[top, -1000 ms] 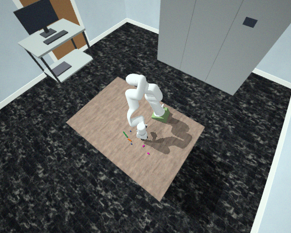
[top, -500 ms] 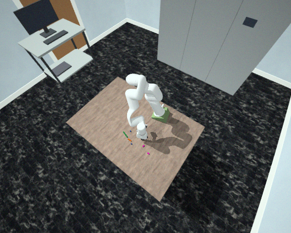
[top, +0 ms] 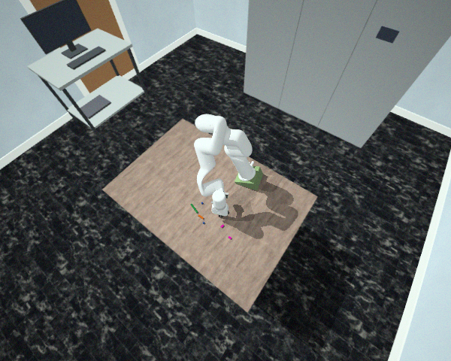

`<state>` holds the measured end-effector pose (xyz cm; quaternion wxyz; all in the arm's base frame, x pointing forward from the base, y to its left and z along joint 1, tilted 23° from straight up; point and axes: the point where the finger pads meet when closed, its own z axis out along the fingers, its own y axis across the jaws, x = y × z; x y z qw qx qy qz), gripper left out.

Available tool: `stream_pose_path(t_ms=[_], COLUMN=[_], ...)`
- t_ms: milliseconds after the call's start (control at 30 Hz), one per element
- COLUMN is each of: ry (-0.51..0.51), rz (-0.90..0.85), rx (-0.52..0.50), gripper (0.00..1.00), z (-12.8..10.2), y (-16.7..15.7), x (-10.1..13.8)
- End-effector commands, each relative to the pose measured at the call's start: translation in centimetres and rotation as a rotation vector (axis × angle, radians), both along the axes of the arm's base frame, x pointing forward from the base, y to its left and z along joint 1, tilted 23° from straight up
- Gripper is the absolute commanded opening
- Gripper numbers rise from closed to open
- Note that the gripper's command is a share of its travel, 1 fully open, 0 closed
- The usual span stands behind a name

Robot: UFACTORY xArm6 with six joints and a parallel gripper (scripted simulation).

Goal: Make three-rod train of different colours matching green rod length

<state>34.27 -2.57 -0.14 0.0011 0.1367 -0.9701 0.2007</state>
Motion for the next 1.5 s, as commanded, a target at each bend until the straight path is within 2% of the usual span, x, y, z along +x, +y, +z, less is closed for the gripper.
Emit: stream_pose_path(t_ms=[0, 167, 433, 667, 1100, 1467], ry=[-0.003, -0.003, -0.003, -0.003, 0.0, 0.12], rz=[0.001, 0.001, 0.001, 0.001, 0.008, 0.292], rx=[0.001, 0.001, 0.001, 0.001, 0.0, -0.01], gripper=[0.04, 0.04, 0.04, 0.04, 0.04, 0.04], z=[0.3, 2.1, 7.7, 9.2, 9.3, 11.1], y=[0.1, 0.9, 3.3, 3.9, 3.8, -0.3], x=[0.1, 0.0, -0.3, -0.4, -0.4, 0.0])
